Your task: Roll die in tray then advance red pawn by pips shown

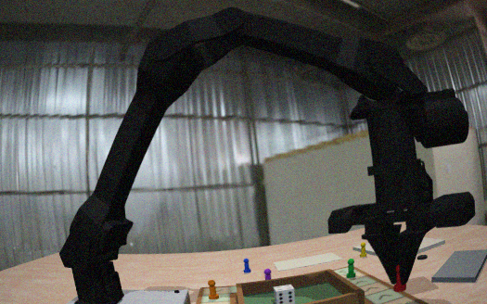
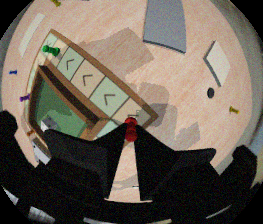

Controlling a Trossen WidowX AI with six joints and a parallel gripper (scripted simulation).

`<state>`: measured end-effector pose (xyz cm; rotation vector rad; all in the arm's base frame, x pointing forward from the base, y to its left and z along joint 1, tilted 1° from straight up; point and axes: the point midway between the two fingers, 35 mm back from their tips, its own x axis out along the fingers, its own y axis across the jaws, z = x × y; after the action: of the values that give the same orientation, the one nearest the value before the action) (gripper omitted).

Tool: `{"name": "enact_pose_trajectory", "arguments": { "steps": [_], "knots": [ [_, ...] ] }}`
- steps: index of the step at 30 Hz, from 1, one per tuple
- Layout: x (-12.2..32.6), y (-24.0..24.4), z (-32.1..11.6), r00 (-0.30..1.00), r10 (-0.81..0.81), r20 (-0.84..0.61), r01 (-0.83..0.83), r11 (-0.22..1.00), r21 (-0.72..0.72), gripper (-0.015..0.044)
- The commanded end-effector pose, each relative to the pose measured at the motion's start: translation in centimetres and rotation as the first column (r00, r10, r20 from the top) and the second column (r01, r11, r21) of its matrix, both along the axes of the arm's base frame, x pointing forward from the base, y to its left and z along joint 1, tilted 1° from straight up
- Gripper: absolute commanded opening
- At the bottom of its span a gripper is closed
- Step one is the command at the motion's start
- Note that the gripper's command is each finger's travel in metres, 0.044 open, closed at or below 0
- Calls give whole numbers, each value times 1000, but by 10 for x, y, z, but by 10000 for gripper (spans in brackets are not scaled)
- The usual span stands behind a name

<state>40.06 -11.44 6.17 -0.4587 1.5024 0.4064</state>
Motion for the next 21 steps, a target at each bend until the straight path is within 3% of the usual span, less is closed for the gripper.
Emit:
{"name": "enact_pose_trajectory", "arguments": {
  "steps": [1, 15, 21],
  "knots": [
    [0, -1, -8, 1000, -4, 0, 4, 1000, -5, 0],
    [1, -1, -24, 1000, -4, 0, 4, 1000, -5, 0],
    [1, -1, -19, 1000, -1, 1, 1, 1000, 0, 157]
  ]
}}
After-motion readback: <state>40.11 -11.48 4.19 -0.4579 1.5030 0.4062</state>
